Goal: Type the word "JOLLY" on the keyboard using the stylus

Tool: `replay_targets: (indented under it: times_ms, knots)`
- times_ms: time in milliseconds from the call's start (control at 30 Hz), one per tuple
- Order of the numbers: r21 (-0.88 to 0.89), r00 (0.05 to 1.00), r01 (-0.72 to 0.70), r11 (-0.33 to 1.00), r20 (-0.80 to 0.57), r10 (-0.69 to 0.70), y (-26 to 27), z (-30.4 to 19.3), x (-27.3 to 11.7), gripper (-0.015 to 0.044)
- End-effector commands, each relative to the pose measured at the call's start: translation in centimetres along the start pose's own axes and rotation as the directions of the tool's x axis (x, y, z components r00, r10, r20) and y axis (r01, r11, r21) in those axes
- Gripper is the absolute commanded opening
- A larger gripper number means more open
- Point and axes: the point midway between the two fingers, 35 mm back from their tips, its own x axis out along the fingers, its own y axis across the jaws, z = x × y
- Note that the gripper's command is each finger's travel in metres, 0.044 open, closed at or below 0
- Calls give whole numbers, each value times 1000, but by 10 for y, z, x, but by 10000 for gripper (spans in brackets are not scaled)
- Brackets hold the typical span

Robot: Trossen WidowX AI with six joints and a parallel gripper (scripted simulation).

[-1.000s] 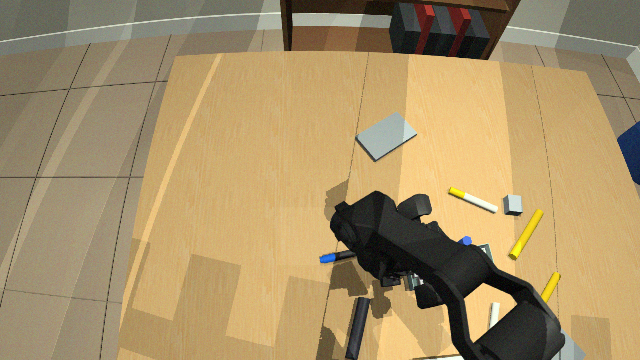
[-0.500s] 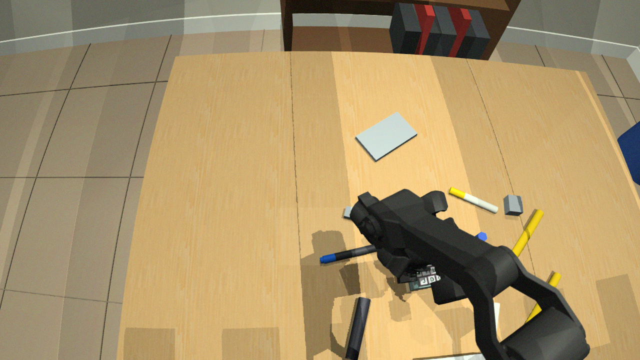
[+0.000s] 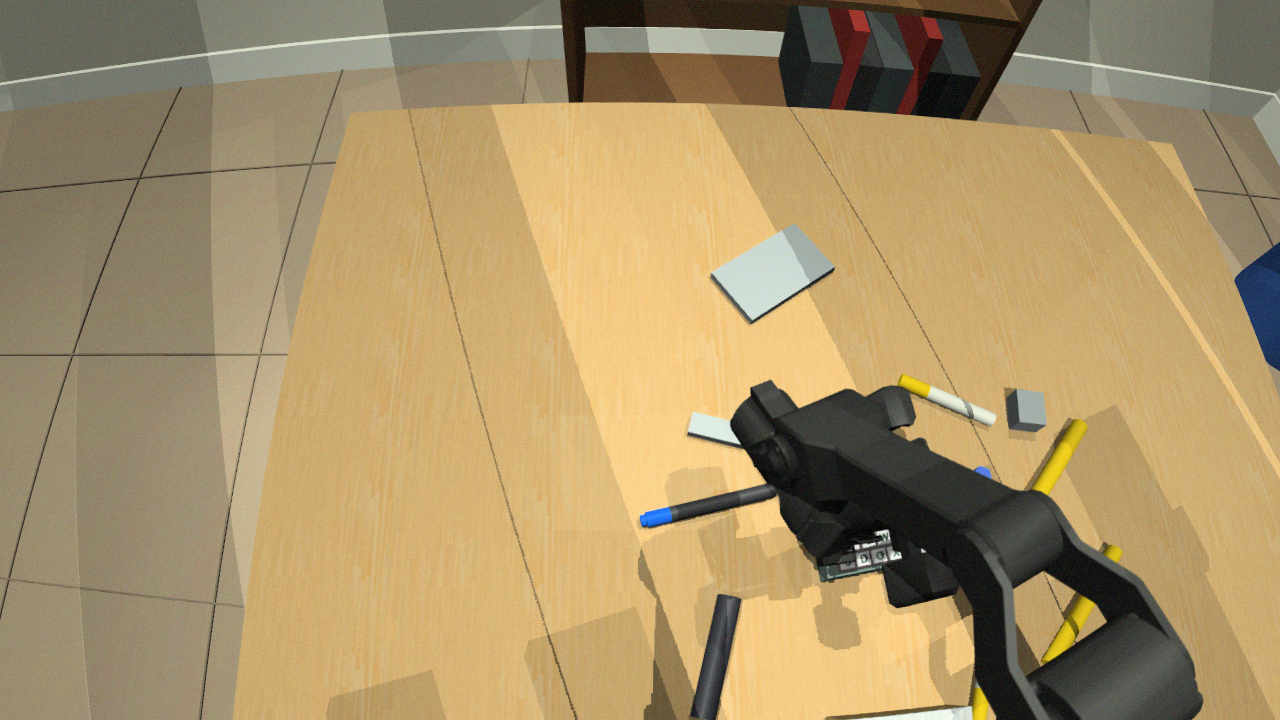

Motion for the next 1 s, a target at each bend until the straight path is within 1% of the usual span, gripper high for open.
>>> replay_targets:
  times_ms: [0, 100, 967]
  knots:
    - [-5, 1000, 2, 1000, -6, -2, 0, 3, 3, 0]
    - [-5, 1000, 2, 1000, -6, -2, -1, 4, 4, 79]
    - [-5, 1000, 2, 1000, -6, -2, -1, 16, 11, 81]
